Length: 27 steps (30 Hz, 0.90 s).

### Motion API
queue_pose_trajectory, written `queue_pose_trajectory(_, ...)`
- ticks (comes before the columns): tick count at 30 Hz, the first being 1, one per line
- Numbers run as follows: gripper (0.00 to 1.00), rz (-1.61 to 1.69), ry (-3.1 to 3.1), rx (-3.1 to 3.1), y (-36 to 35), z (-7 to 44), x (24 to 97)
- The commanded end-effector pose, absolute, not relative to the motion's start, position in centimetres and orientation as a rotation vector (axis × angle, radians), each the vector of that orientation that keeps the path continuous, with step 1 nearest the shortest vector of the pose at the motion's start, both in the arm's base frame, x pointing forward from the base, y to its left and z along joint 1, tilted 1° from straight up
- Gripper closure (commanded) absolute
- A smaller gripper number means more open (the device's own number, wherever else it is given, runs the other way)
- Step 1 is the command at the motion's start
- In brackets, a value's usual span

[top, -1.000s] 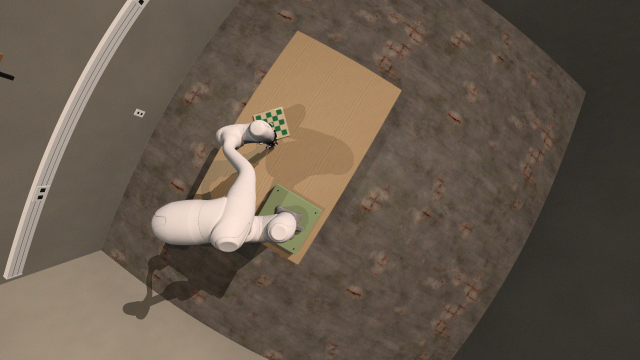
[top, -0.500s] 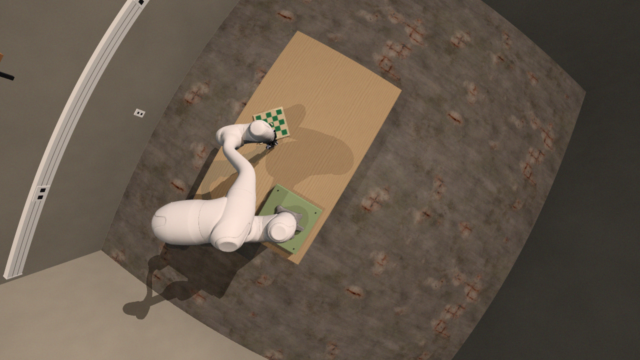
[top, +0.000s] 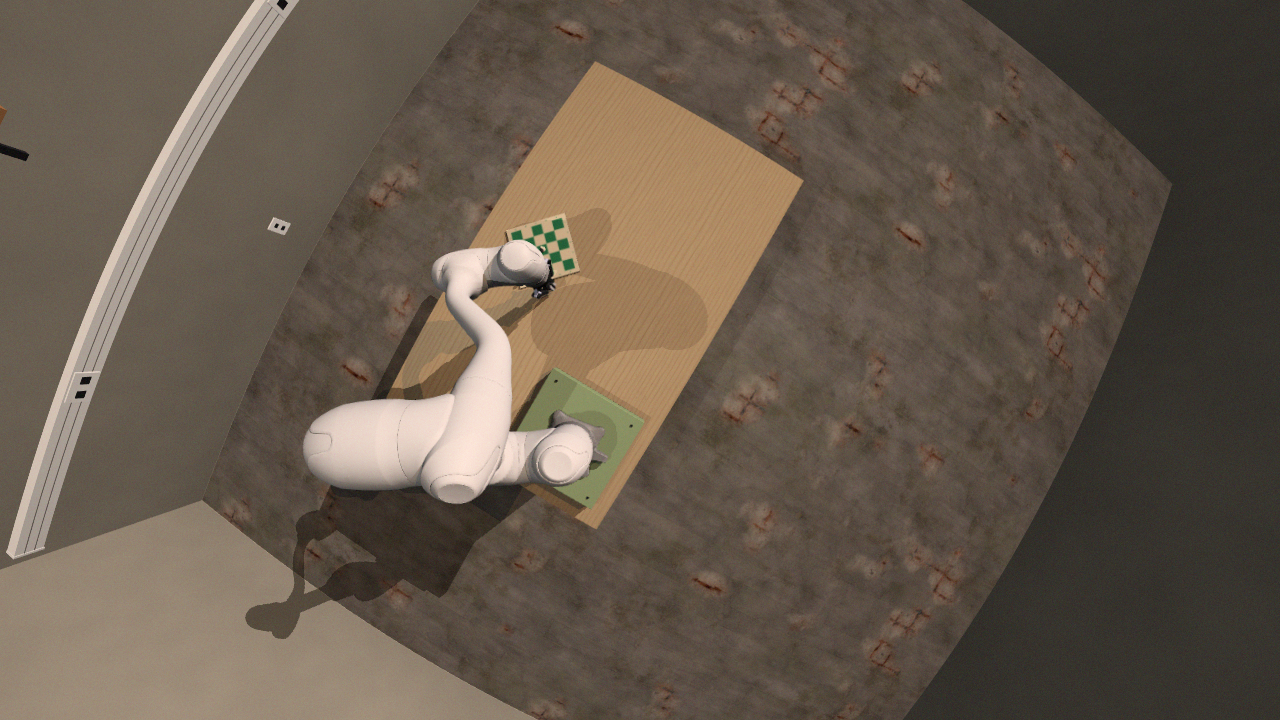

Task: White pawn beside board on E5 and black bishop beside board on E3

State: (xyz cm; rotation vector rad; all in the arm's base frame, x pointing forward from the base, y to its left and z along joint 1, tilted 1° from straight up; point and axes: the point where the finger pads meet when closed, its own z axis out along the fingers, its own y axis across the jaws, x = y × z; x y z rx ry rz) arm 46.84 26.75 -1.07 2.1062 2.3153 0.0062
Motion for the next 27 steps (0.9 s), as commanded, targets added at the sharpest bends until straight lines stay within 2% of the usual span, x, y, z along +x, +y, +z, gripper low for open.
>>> queue_pose_trajectory(1, 1.0, -0.001, 2.317, 2.108, 26.5, -1.4, 46.6)
queue_pose_trajectory(9, 1.0, -0.001, 2.317, 2.108, 26.5, -0.5, 46.6)
queue_pose_trajectory(27, 1.0, -0.001, 2.317, 2.108, 26.6, 8.5, 46.5)
